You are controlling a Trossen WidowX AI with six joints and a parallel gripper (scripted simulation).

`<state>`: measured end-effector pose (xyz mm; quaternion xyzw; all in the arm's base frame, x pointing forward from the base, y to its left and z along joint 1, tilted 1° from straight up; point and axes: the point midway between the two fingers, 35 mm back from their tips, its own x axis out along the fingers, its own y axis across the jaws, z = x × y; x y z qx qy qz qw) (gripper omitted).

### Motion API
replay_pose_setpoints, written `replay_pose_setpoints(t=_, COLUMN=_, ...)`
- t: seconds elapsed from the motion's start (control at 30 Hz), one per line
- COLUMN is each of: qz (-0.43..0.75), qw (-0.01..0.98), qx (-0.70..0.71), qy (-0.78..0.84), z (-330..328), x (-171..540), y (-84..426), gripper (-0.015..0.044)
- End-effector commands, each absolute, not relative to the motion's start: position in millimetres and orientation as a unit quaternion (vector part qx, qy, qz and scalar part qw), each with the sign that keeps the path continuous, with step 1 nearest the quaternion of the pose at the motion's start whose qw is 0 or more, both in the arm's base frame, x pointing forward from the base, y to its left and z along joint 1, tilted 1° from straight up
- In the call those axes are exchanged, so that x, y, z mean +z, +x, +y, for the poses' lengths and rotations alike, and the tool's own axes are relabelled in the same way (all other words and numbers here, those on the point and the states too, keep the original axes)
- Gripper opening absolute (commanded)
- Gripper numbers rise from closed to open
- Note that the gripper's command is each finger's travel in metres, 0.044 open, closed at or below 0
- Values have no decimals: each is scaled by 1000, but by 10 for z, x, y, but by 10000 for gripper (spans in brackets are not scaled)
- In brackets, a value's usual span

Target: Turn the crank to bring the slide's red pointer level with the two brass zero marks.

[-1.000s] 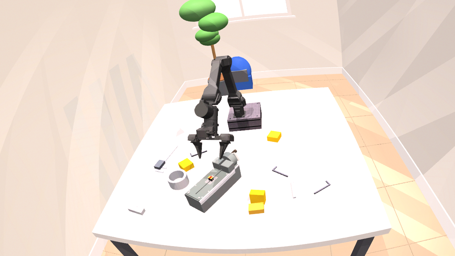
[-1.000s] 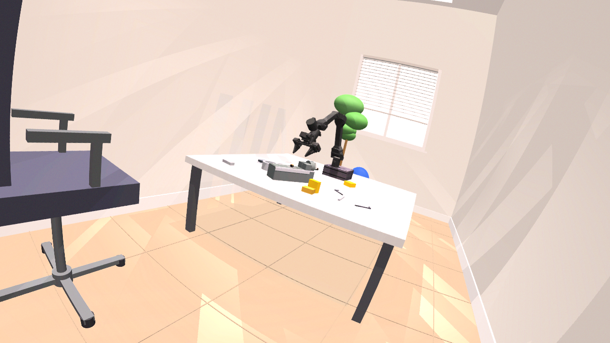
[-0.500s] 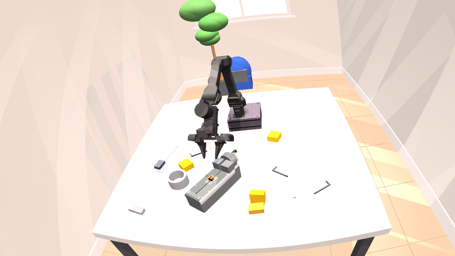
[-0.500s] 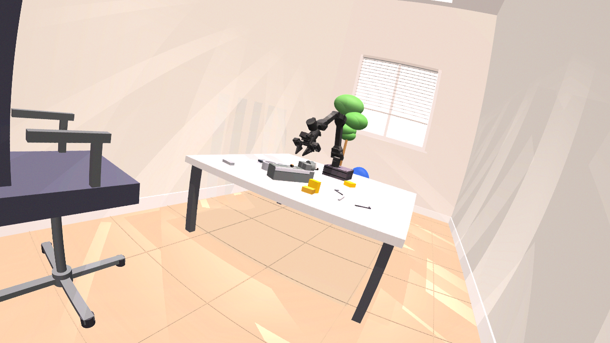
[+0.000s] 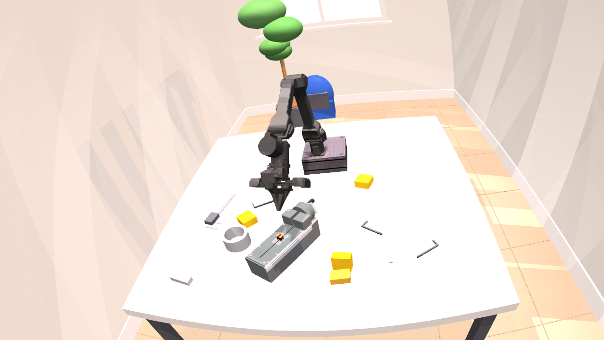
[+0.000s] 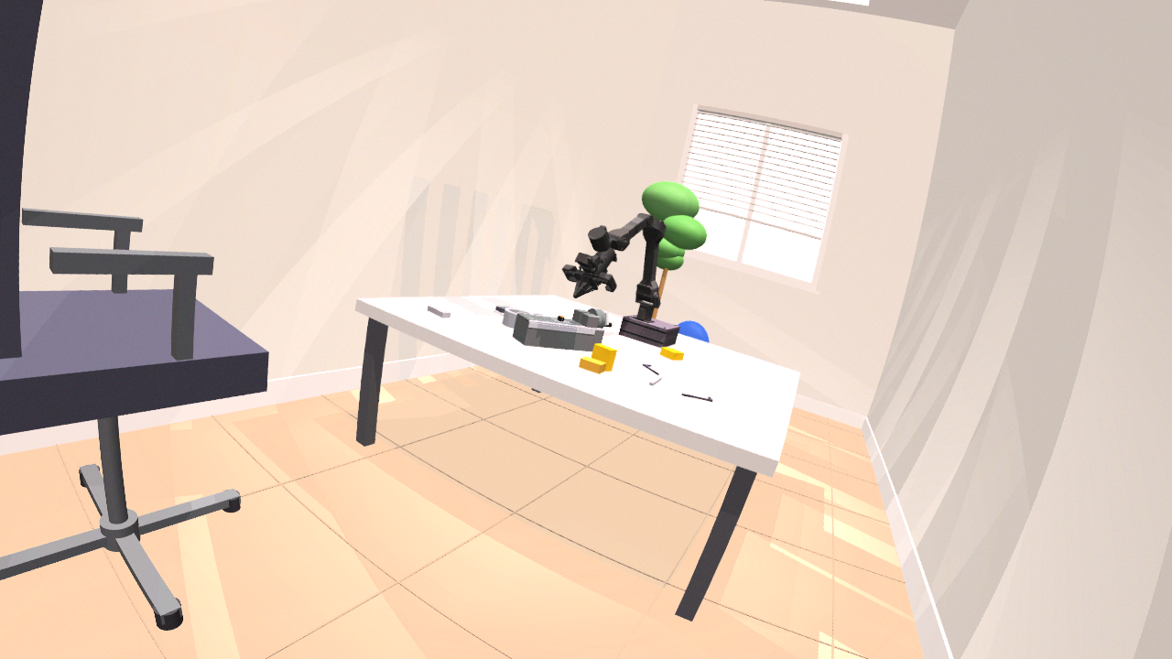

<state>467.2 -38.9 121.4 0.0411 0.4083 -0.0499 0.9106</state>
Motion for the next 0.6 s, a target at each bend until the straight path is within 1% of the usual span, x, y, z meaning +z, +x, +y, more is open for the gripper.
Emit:
replay_pose_setpoints(t=0.0, qz=408, qw=911, qx=-50, qy=41, z=-389, x=1214, y=4672, gripper=0)
replay_pose_setpoints(t=0.3, qz=408, qw=911, qx=-50, qy=41, z=-389, x=1214, y=4672, gripper=0)
replay_pose_setpoints(t=0.57, qz=408, qw=911, qx=-50, qy=41, z=-389, x=1214, y=4672, gripper=210)
